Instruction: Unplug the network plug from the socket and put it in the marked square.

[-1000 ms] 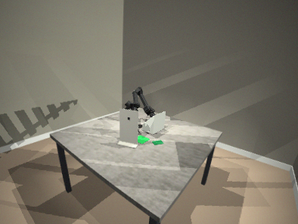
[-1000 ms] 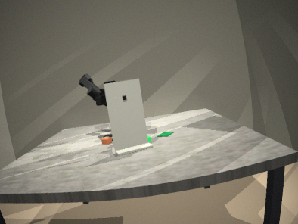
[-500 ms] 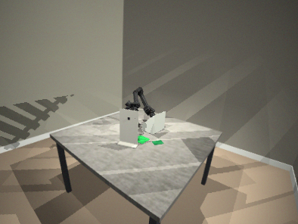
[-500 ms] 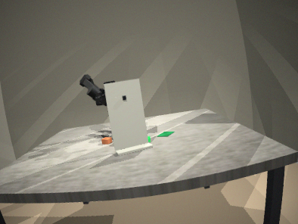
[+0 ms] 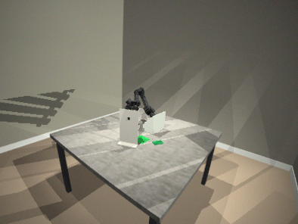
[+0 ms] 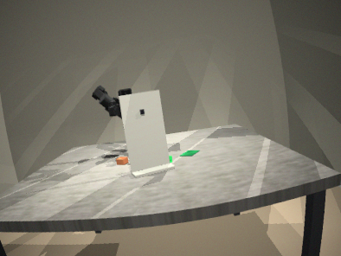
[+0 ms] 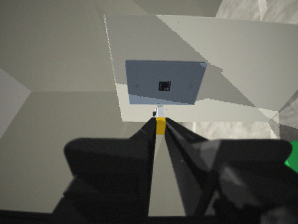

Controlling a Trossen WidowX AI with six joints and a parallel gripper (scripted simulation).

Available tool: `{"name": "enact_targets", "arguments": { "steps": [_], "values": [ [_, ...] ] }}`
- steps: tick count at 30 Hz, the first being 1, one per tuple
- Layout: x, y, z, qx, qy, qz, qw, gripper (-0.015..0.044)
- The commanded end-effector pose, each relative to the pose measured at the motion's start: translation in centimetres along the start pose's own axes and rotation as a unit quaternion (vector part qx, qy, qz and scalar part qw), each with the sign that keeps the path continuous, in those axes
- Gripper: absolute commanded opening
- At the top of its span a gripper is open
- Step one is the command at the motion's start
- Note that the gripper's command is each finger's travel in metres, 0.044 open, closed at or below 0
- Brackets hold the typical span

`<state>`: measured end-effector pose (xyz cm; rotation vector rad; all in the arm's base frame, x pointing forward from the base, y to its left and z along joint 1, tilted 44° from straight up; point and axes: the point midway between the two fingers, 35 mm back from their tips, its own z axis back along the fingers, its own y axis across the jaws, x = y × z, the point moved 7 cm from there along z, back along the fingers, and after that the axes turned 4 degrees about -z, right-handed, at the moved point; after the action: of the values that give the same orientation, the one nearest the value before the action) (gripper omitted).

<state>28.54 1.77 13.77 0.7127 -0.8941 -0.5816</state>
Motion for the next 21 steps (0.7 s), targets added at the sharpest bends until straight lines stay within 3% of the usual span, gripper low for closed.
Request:
{"name": "enact_targets", "arguments": {
  "steps": [1,14,21],
  "values": [
    [0.0,1.5,0.5,0.003,-0.004,-0.001,1.0,0.0],
    [-0.6,4.1,1.8,0.004,-0.003,-0.001,1.0,0.0],
    [-1.2,2.5,0.5,-0.053,-0.002,-0.017,0.998,0.0]
  ]
}}
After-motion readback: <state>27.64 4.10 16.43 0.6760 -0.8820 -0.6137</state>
